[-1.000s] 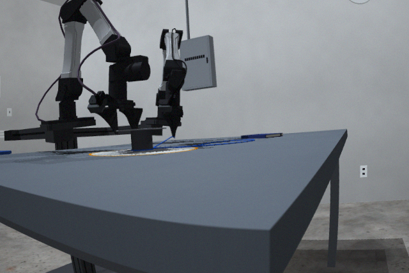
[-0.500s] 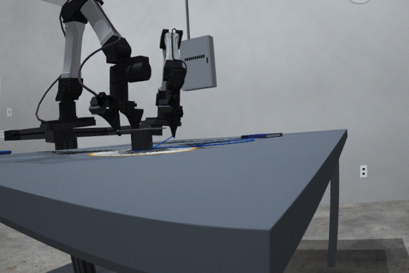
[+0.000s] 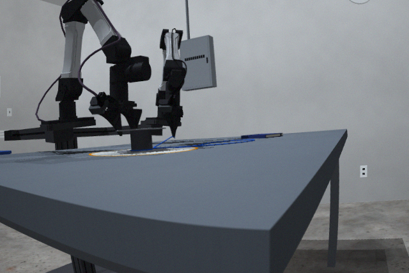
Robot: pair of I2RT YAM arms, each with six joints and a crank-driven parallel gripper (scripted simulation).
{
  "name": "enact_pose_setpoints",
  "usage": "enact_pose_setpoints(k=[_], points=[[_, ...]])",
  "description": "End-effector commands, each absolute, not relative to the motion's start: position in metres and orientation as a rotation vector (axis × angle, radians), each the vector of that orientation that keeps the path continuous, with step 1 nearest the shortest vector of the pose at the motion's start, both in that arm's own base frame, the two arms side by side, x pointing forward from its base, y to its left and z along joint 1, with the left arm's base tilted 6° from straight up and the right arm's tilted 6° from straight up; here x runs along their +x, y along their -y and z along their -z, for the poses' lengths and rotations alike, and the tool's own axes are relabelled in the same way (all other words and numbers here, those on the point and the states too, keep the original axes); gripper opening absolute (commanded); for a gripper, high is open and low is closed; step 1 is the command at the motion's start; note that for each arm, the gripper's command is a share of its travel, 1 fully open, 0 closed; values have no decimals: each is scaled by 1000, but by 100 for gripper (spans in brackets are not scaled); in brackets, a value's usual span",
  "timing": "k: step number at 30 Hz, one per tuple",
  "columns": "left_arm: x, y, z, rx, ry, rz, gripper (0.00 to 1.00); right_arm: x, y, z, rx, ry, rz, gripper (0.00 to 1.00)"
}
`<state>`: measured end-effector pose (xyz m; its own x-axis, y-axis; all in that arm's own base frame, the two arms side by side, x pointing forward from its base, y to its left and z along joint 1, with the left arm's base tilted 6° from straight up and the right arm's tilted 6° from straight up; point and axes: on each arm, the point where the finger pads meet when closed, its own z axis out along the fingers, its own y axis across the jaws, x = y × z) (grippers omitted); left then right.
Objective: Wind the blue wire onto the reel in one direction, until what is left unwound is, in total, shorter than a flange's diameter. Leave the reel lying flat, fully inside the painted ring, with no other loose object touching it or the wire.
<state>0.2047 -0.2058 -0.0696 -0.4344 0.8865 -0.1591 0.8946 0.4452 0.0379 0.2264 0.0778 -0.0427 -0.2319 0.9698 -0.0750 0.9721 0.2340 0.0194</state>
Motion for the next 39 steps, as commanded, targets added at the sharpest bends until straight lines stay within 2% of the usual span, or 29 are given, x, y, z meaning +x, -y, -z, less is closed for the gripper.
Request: enact_pose_setpoints(k=[1,9,19,21,31,36,38,39], points=[[212,215,58,1554,-2491,104,0,236,-77,43,1889,-2390,24,50],[212,215,58,1556,-2495,99,0,239,-68,42,1724,-2514,34,50],[213,216,58,1557,-2548,34,0,271,-26,37,891,-2927,80,50],[213,216,58,1557,-2548,34,0,271,-26,37,891,-2927,80,50],[210,213,62,1414,-2665,-23,0,336,-39,34,-83,-3054,129,50],[211,215,62,1275,-2670,29,0,346,-66,35,-573,-2978,134,50],[211,215,62,1275,-2670,29,0,346,-66,35,-573,-2978,134,50],[212,215,61,1250,-2654,55,0,346,-69,36,-825,-2916,137,50]])
